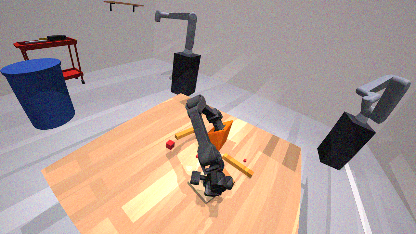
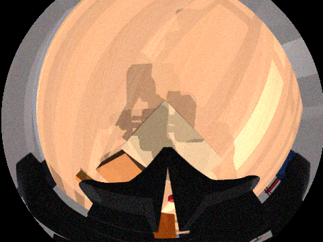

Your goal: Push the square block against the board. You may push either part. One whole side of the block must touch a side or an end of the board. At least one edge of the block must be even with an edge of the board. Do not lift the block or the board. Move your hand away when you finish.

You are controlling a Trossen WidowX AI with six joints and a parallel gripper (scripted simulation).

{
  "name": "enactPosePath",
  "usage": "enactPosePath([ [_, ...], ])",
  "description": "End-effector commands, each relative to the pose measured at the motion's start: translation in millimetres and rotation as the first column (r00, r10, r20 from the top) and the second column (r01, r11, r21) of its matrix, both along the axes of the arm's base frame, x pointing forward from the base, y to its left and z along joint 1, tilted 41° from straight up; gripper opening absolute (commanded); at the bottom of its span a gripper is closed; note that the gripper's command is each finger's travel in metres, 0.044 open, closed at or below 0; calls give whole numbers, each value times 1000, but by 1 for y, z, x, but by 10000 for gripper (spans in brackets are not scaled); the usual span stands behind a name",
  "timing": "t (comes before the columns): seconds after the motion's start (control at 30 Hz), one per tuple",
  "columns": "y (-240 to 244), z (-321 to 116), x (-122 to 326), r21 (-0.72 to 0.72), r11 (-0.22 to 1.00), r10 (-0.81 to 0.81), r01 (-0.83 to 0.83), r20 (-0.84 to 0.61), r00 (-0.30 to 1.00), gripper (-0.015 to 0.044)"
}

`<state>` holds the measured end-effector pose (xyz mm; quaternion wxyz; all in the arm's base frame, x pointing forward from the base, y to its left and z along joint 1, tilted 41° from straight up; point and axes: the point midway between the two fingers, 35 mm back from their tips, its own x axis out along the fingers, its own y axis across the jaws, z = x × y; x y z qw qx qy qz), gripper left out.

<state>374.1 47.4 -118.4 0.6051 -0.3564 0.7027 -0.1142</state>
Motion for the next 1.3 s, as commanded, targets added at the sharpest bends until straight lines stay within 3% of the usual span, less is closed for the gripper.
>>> enactPosePath([
  [0.0, 7, -9, 1, 7, 995, 103, -102, -95, 990, 0],
  [0.3, 25, -27, 6, 55, 942, 331, -330, -283, 900, 0],
  [0.63, 44, -48, 8, 153, 827, 545, -542, -459, 702, 0],
  [0.87, 43, -52, 9, 162, 817, 557, -554, -469, 685, 0],
  [1.0, 11, -89, 8, 160, 817, 556, -554, -470, 685, 0],
  [1.27, 8, -91, 7, 159, 817, 556, -554, -471, 685, 0],
])
